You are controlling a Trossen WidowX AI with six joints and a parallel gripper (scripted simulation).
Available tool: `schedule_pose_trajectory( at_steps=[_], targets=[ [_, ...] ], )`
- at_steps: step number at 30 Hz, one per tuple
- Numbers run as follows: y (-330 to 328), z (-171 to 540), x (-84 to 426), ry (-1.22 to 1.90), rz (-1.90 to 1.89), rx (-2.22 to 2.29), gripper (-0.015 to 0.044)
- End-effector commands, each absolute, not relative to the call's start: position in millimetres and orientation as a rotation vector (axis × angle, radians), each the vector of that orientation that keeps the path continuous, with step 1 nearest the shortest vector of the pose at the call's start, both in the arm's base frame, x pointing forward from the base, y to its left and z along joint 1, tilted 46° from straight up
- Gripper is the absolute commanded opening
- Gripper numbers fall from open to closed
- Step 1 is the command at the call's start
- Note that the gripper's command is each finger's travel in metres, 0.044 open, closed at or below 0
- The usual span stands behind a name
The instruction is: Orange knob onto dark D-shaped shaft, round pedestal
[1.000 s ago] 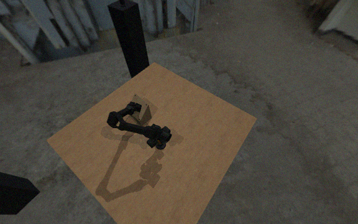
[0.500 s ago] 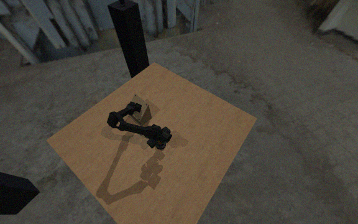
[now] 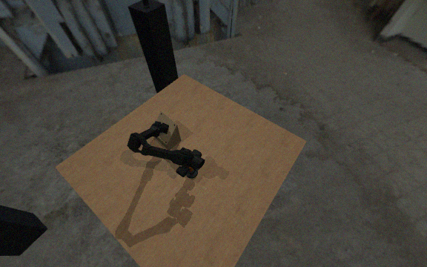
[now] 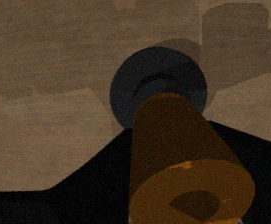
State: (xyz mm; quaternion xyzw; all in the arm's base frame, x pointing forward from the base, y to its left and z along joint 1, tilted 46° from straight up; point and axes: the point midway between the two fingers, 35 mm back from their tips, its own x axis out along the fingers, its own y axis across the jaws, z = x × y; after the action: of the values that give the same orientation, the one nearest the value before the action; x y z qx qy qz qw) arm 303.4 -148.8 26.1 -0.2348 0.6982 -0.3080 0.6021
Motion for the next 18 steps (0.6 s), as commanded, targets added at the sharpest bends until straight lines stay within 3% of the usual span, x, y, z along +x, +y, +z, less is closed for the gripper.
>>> schedule_pose_trajectory(
  at_steps=[1, 18],
  targets=[
    [-148.6, 27.4, 304.9, 1.622, -0.694, -0.565, 0.0000],
    [-147.5, 25.2, 304.6, 1.622, -0.694, -0.565, 0.0000]
  ],
)
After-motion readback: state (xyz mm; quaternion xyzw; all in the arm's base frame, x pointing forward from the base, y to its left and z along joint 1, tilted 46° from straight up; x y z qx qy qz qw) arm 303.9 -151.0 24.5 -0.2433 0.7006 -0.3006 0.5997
